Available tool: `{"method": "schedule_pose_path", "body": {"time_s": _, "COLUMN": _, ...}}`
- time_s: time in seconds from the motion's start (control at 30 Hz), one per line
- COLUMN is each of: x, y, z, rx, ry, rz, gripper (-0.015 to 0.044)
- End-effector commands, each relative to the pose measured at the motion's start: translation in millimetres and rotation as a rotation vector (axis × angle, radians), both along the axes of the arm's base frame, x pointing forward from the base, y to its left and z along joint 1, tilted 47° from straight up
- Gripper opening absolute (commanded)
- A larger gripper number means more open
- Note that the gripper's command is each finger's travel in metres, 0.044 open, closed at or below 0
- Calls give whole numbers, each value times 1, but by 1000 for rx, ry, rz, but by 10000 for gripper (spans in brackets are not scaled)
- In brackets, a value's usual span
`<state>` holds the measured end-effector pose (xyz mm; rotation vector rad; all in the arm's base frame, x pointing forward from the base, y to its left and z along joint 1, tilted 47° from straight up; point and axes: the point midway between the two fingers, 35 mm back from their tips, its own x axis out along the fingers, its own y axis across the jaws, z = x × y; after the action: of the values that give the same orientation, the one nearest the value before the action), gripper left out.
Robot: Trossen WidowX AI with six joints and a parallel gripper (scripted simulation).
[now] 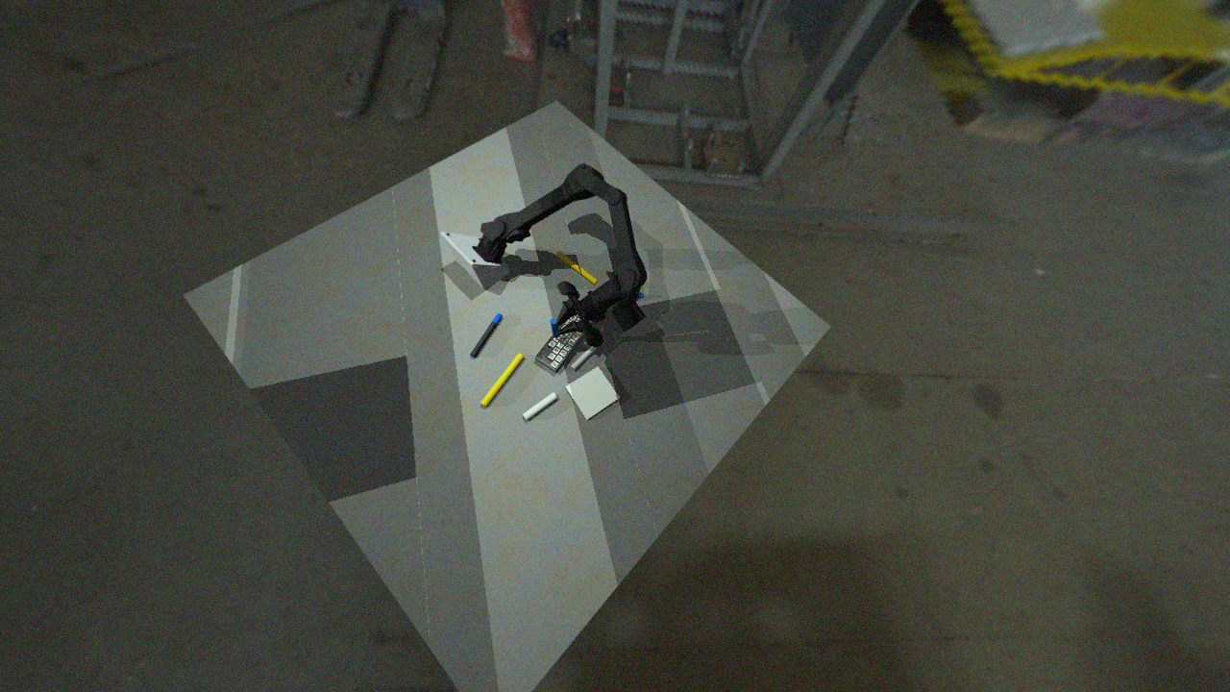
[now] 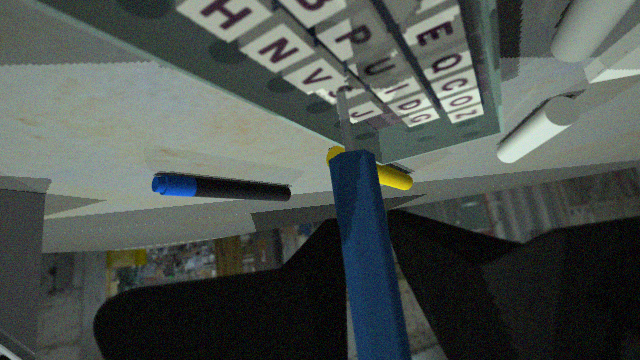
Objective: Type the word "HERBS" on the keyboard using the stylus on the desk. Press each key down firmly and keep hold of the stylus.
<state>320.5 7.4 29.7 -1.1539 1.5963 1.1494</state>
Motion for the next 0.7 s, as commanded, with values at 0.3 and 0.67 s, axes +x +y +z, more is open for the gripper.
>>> {"method": "schedule_pose_path", "body": {"time_s": 0.3, "x": 0, "y": -8, "z": 8, "rx": 4, "ry": 0, "rz": -4, "gripper": 81}}
{"method": "schedule_pose_path", "body": {"time_s": 0.67, "x": 1, "y": -27, "z": 25, "rx": 3, "ry": 0, "rz": -4, "gripper": 81}}
